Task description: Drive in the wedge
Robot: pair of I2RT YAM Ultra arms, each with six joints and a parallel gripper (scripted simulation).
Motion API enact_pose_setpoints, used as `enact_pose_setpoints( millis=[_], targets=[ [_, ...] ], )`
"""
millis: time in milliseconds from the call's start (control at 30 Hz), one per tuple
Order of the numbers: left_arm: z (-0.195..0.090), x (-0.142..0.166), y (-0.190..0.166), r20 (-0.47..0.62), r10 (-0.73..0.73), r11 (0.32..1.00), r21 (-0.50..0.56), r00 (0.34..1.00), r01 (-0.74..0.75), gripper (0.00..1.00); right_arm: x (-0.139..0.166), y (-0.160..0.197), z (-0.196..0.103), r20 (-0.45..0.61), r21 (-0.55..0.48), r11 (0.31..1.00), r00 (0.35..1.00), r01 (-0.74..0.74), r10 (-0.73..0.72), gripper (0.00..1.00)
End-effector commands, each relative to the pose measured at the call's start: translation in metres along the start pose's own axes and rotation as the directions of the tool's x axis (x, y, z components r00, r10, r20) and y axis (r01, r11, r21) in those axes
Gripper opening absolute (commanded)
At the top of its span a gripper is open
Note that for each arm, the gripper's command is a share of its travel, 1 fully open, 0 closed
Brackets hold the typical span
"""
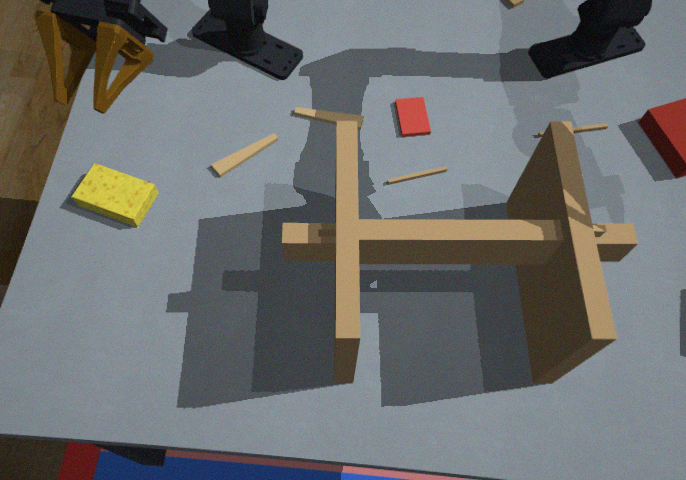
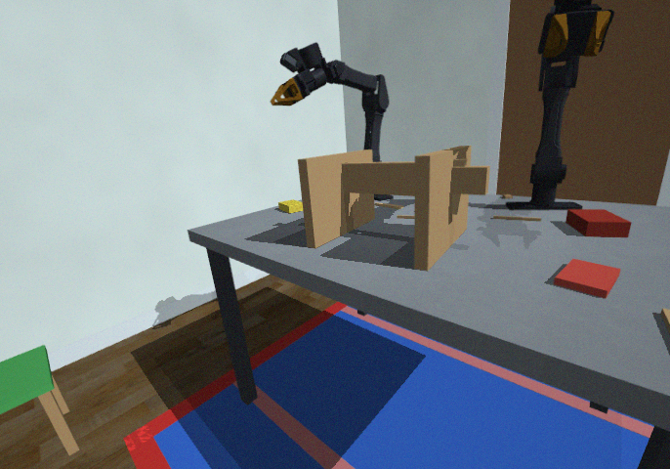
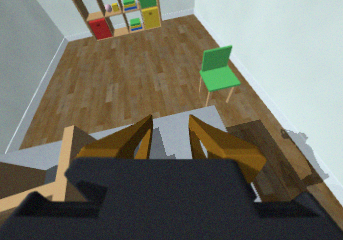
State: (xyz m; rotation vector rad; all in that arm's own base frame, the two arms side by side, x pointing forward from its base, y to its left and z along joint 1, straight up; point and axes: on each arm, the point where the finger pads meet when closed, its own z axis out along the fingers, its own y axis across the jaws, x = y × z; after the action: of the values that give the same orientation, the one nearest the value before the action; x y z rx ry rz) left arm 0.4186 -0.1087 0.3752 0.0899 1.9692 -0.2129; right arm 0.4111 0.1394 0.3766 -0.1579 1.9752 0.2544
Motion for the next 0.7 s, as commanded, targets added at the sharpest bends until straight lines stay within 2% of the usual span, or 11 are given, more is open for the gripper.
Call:
enact_pose_setpoints(
  millis=[0,400,667],
  targets=[
    [-0.013,-0.027,0.010,0.144,0.008,1.000,0.009,0.990,-0.010,0.40,-0.034,-0.013,-0.014,0.174,-0.010,1.000,0.985,0.007,-0.005,0.40],
    [-0.057,-0.041,0.068,0.378,0.081,0.993,-0.106,0.922,-0.043,0.40,-0.046,-0.086,-0.062,0.404,0.144,0.989,0.911,0.025,-0.082,0.40],
    [-0.075,-0.037,0.089,0.439,0.117,0.985,-0.166,0.891,-0.047,0.40,-0.040,-0.112,-0.083,0.463,0.219,0.975,0.878,0.022,-0.124,0.40]
  ],
)
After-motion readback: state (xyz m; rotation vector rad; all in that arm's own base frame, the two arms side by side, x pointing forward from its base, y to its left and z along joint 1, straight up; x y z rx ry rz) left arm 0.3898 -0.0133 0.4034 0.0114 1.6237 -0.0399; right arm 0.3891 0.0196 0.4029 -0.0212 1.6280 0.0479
